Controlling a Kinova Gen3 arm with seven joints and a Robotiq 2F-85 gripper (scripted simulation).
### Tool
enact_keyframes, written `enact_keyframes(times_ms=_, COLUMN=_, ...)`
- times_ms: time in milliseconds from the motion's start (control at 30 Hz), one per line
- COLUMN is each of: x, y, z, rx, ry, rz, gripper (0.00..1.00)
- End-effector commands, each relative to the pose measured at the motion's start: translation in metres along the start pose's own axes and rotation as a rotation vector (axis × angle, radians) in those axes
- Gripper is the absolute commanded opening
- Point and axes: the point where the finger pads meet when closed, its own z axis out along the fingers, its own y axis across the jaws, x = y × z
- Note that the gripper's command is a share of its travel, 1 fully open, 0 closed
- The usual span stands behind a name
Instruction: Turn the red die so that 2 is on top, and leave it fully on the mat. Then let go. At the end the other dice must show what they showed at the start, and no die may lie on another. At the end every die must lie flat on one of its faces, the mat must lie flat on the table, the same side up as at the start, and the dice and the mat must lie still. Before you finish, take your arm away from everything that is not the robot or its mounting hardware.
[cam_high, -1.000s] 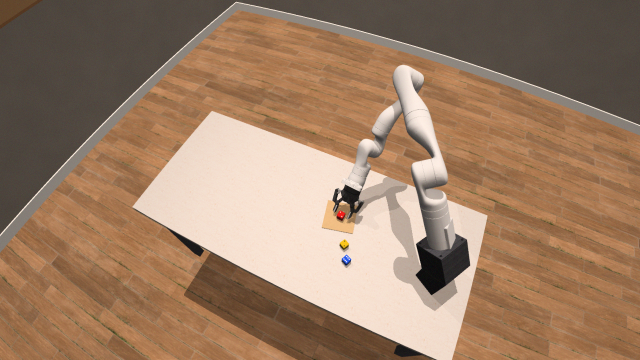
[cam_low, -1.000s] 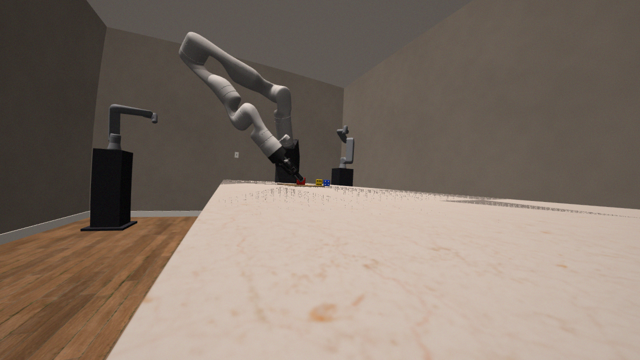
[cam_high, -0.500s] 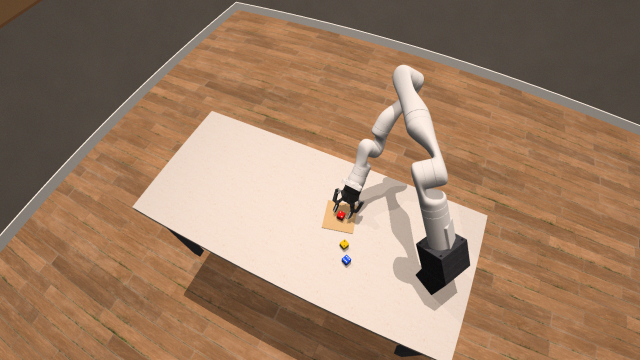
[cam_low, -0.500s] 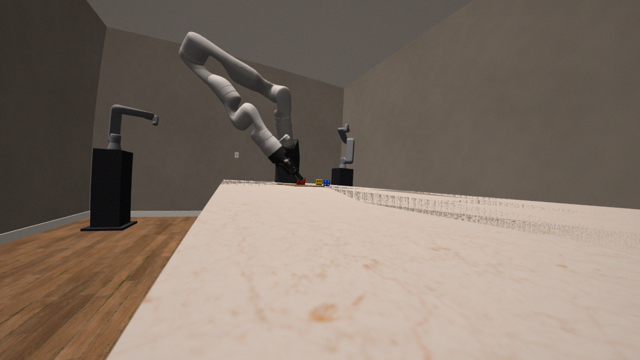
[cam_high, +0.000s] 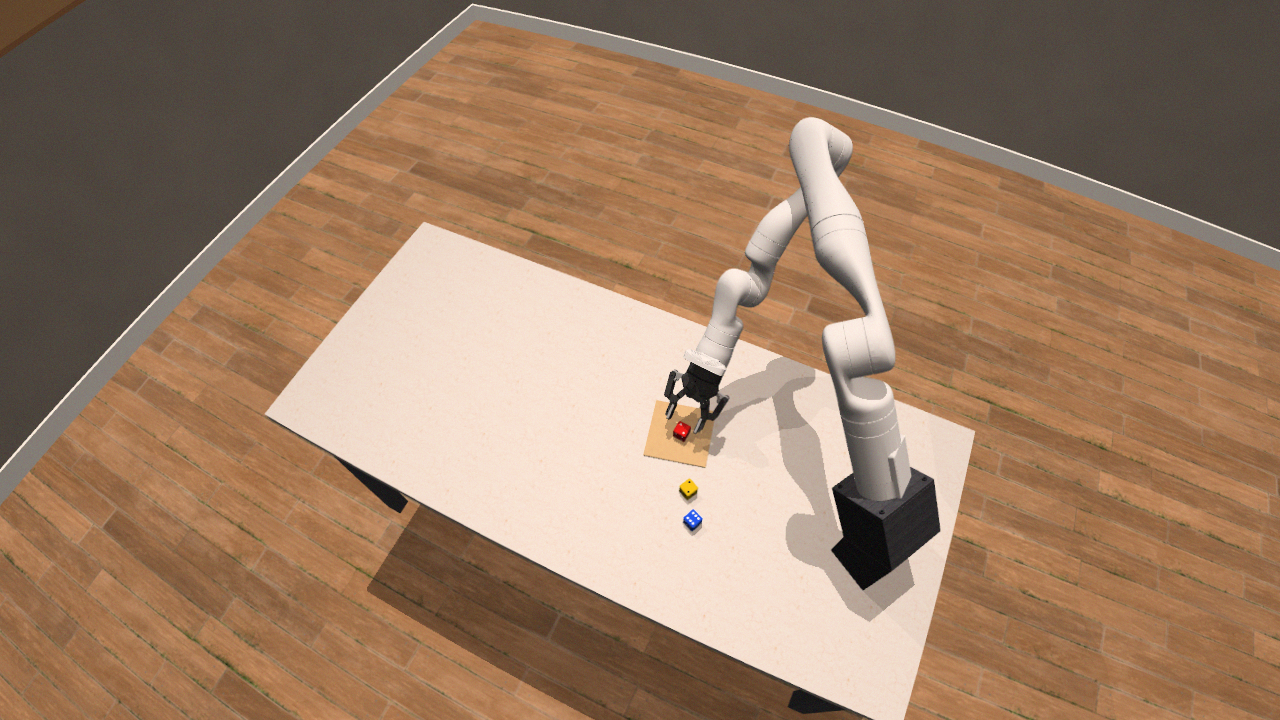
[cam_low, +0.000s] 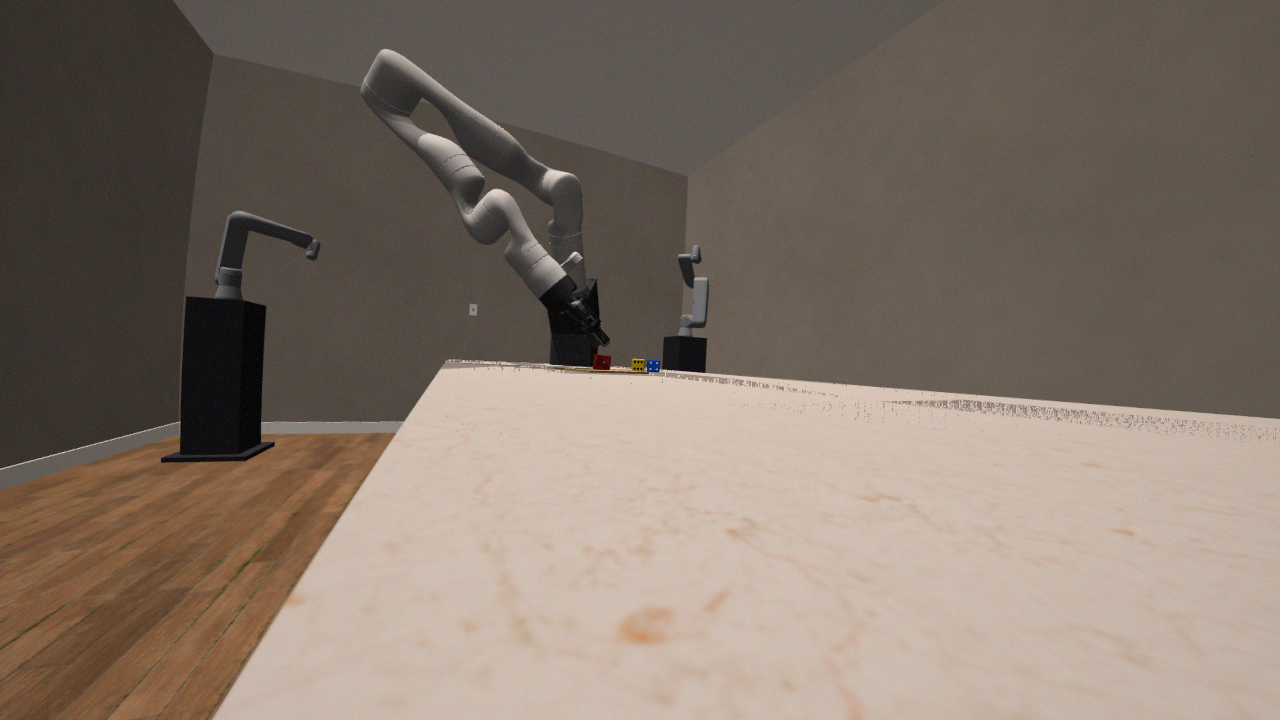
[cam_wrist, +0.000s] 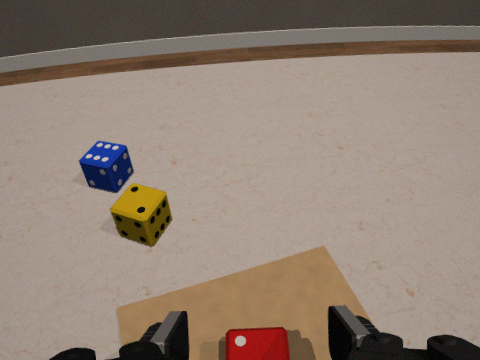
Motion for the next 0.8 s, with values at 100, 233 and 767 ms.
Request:
enact_keyframes(times_ms=100, x=0.013, y=0.000, z=-0.019, rx=0.000, ry=-0.008, rz=0.009, gripper=0.67)
enact_keyframes(times_ms=233, x=0.017, y=0.000, z=-0.023, rx=0.000, ry=-0.008, rz=0.009, gripper=0.67)
enact_keyframes(times_ms=767, x=0.021, y=-0.001, z=-0.025, rx=0.007, ry=-0.023, rz=0.011, gripper=0.67)
